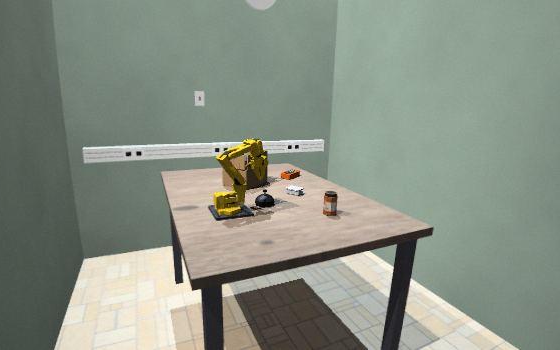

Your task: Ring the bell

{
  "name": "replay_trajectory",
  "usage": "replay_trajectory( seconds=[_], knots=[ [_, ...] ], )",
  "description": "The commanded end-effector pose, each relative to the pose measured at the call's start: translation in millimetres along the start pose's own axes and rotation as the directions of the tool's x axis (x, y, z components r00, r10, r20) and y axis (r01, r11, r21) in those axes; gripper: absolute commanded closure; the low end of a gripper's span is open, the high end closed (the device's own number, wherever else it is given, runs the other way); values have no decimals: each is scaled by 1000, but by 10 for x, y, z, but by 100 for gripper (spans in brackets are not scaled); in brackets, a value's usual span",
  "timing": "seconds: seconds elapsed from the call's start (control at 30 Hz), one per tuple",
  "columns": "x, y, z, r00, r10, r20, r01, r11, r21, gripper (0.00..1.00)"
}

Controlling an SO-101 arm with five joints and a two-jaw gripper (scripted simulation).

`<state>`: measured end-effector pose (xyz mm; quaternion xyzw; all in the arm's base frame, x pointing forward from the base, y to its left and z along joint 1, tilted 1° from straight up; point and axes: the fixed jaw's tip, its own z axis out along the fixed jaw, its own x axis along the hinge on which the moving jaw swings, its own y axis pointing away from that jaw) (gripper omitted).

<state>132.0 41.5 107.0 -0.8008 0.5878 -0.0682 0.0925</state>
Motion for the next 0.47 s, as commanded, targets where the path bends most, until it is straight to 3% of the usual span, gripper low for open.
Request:
replay_trajectory(
  seconds=[0.0, 0.43],
  knots=[
    [-11, 50, -24, 1000, -10, 3, 10, 1000, 20, 100],
    [-11, 66, -32, 1000, -10, 3, 10, 999, 34, 100]
  ],
)
